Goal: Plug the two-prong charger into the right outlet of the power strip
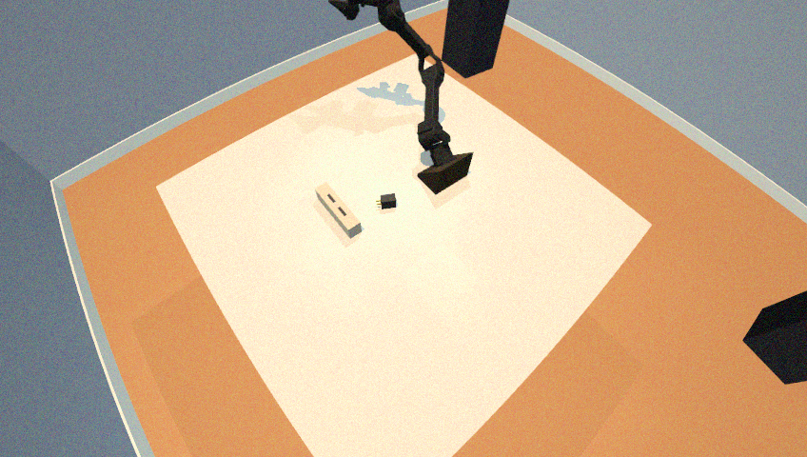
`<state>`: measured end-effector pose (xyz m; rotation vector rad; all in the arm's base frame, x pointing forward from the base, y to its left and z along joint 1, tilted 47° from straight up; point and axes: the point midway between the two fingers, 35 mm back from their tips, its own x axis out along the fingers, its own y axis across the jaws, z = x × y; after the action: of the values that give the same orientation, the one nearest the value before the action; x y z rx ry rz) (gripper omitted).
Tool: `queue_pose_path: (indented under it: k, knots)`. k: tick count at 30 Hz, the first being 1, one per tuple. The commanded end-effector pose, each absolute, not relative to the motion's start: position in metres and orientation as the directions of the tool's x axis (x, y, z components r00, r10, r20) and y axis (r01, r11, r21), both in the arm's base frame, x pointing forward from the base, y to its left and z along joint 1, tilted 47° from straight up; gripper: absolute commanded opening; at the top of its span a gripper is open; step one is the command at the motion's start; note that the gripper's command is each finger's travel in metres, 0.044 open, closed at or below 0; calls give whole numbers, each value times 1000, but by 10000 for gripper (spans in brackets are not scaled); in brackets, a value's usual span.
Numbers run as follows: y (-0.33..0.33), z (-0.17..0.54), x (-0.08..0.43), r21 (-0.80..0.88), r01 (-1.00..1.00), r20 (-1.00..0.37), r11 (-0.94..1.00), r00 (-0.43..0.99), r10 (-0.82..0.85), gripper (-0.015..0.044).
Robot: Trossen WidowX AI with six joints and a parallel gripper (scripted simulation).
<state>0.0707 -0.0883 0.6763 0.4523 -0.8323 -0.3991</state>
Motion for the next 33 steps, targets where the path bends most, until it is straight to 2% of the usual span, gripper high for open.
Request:
queue_pose_path:
  k: [1, 8, 16, 33]
  knots:
    - [-73, 669, 94, 479, 194, 599, 856, 641, -480, 440]
    - [-52, 654, 135, 422, 219, 553, 880, 707, -441, 440]
    - [-18, 618, 201, 375, 215, 438, 902, 816, -377, 440]
    - [49, 494, 320, 247, 249, 66, 937, 960, -273, 440]
